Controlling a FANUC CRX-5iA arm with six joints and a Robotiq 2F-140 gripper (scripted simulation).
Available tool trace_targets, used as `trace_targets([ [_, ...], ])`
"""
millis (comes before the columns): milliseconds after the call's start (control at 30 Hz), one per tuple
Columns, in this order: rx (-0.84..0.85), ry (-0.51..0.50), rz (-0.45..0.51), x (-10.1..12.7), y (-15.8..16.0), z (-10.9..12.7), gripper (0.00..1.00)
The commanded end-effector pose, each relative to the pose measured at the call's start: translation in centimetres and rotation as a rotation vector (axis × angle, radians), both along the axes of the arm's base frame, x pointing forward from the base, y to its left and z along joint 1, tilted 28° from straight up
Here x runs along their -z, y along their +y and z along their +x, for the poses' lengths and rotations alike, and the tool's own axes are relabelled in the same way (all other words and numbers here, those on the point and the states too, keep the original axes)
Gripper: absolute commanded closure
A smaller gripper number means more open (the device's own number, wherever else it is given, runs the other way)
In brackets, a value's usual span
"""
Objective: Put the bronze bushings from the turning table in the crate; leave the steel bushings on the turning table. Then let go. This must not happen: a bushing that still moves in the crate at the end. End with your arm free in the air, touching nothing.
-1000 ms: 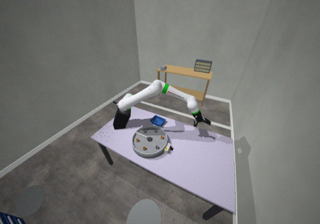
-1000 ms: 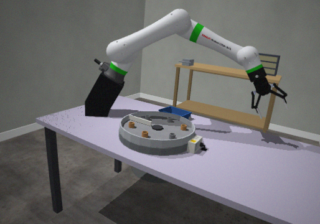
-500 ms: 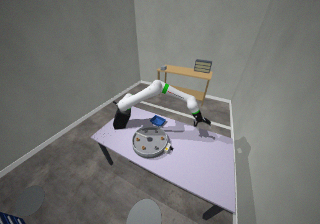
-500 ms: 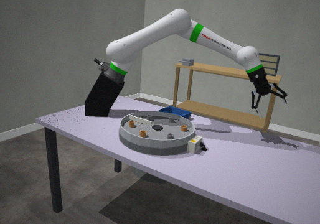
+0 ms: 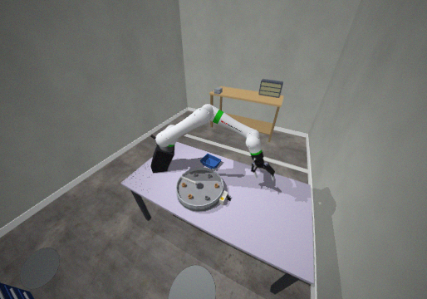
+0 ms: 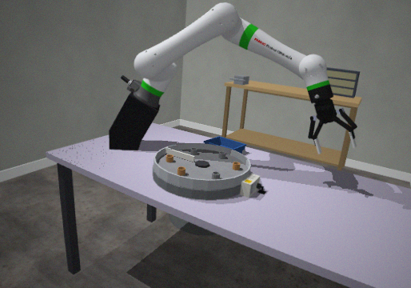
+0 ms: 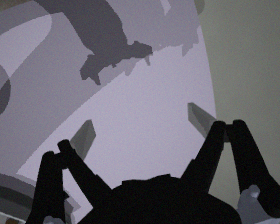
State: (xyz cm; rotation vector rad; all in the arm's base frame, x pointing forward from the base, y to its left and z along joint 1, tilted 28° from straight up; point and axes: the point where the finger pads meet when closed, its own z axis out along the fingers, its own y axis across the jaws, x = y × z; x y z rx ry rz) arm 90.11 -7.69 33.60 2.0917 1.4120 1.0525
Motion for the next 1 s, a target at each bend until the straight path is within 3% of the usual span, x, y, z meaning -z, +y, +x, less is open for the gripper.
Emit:
trace_targets([
  [0,0.097,0.08,0.075,3.1,-4.6,-4.5,0.0],
  [100,0.097,0.08,0.075,3.8,-5.6,-5.3,0.0],
  [133,0.165,0.132,0.13,5.6,-8.0,-8.2,0.0],
  [200,0.165,0.132,0.13,6.5,-9.3,-9.6,0.0],
  [233,0.238,0.185,0.191,7.2,-9.8,-10.8,0.0],
  [333,0.238,0.185,0.191,8.9,-12.1,-13.8,0.0],
  [367,0.315,0.237,0.256,9.7,-12.5,-15.1,0.0],
  [467,0.315,0.237,0.256,11.4,-14.4,-18.2,0.0],
  [500,0.395,0.288,0.325,12.1,-14.6,-19.6,0.0],
  [600,0.395,0.288,0.325,13.7,-16.3,-22.9,0.0],
  [667,0.395,0.288,0.325,13.7,-16.3,-22.9,0.0],
  [700,0.475,0.336,0.397,15.5,-17.2,-26.4,0.0],
  [767,0.475,0.336,0.397,16.3,-17.9,-28.3,0.0],
  [800,0.554,0.381,0.47,17.0,-17.7,-29.6,0.0],
  [900,0.554,0.381,0.47,18.6,-18.7,-33.2,0.0],
  [933,0.63,0.421,0.542,19.3,-18.4,-34.6,0.0],
  [967,0.63,0.421,0.542,19.8,-18.6,-35.8,0.0],
])
